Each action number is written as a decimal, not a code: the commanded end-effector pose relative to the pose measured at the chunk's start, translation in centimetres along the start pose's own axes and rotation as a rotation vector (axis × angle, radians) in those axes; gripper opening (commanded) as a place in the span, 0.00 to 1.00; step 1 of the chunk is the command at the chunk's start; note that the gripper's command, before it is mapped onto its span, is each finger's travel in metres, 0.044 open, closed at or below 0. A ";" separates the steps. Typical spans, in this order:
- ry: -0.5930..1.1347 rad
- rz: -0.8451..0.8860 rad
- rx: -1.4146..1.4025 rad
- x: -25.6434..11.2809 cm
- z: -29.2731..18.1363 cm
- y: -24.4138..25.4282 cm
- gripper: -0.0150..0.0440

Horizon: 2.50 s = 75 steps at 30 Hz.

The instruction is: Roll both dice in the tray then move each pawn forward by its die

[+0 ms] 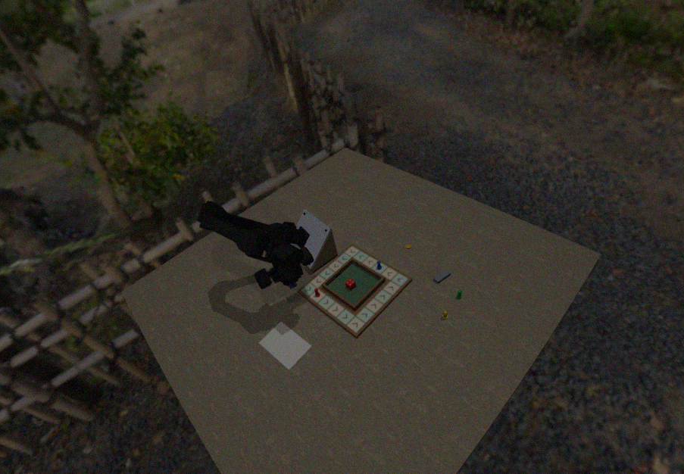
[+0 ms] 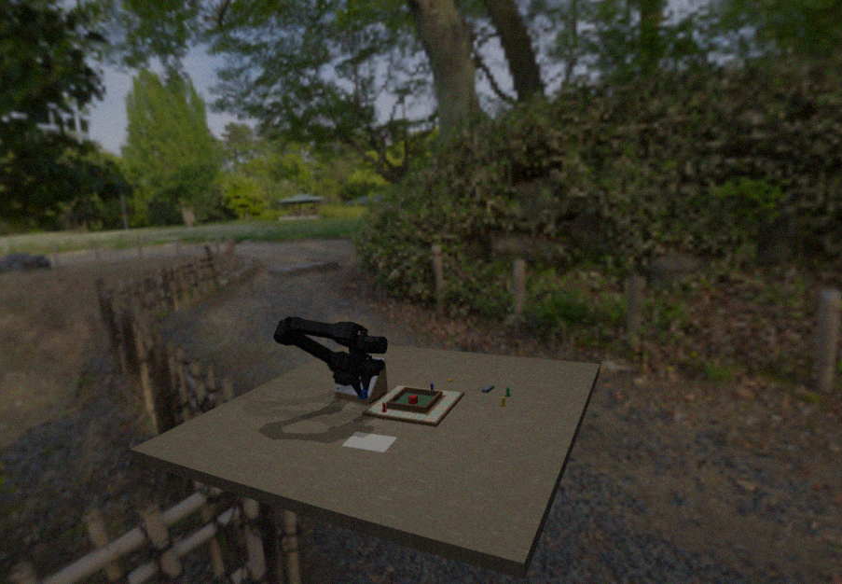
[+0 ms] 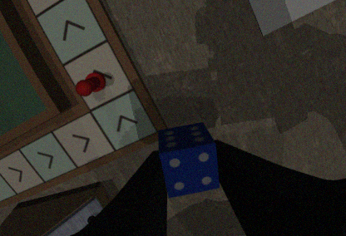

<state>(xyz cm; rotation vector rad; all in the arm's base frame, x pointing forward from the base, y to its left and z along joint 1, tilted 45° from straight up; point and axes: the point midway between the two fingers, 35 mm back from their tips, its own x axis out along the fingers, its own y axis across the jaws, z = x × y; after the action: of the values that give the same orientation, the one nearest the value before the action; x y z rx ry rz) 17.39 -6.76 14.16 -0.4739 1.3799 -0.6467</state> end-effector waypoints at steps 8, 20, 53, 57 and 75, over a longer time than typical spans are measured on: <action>-0.001 -0.012 -0.042 -4.2 -0.6 -0.3 0.25; 0.002 -0.012 -0.304 -4.3 1.9 2.2 0.25; 0.019 -0.014 -1.318 -2.1 8.5 15.6 0.25; 0.023 -0.014 -1.440 -1.5 8.9 17.4 0.25; 0.035 -0.015 -1.822 0.8 9.3 23.3 0.25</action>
<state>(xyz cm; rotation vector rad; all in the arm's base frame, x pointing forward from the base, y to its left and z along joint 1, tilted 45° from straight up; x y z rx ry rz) 29.66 8.97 0.04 -1.8388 1.6917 0.7968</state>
